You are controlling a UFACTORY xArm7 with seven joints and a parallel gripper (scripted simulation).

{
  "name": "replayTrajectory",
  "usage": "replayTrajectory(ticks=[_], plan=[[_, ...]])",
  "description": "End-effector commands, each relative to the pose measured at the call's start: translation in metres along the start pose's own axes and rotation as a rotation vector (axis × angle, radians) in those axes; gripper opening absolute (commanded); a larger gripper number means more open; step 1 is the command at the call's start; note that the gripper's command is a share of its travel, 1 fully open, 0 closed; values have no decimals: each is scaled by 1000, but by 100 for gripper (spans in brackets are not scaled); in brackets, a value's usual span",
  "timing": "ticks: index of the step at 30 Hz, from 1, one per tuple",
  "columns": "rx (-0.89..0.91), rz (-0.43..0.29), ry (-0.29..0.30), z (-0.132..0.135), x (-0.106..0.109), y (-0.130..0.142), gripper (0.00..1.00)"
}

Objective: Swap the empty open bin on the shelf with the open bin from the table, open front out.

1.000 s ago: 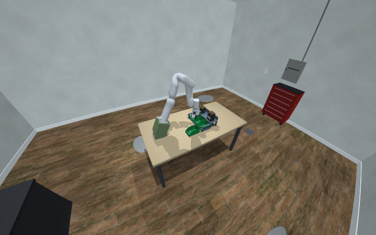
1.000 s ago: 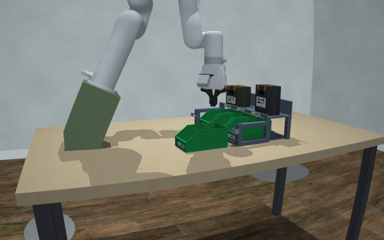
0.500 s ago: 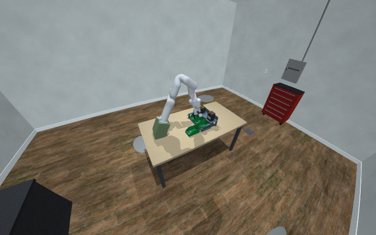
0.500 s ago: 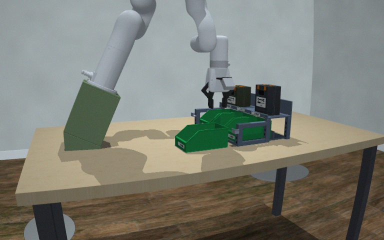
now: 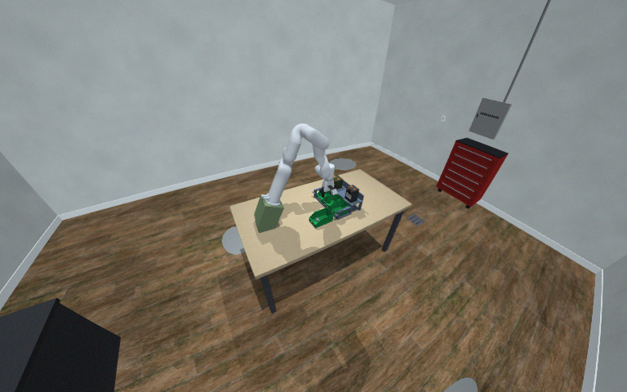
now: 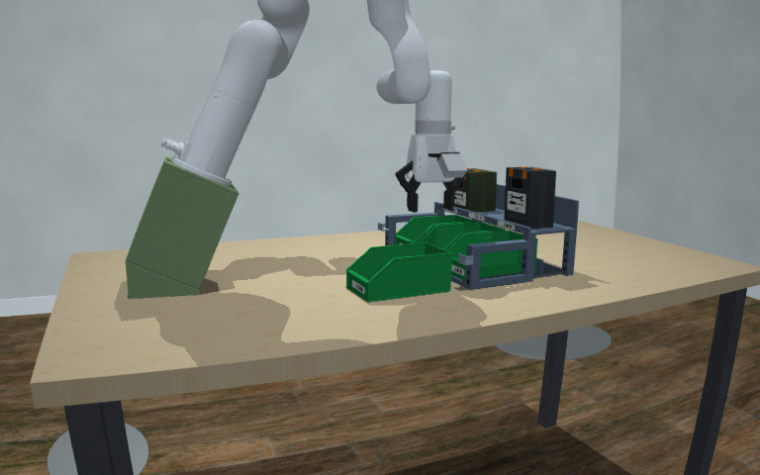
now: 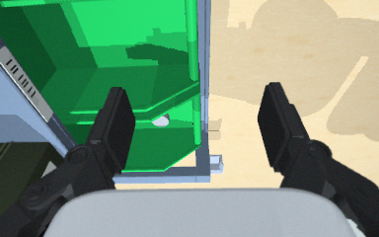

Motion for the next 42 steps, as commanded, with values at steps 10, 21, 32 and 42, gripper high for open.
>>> replayTrajectory(ticks=[10, 21, 32, 42], plan=[[0, 1, -3, -1, 1, 0, 95], [0, 1, -3, -1, -1, 0, 95], [0, 1, -3, -1, -10, 0, 95], [0, 1, -3, -1, -26, 0, 95]])
Point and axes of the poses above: the point where the finger pads meet when closed, its own x axis back along the fingers, its own z axis across the jaws, y = z × x, the point moved 9 cm from there along x, back along the fingers, and after that the axes turned 2 degrees about x, right-handed, at the moved point
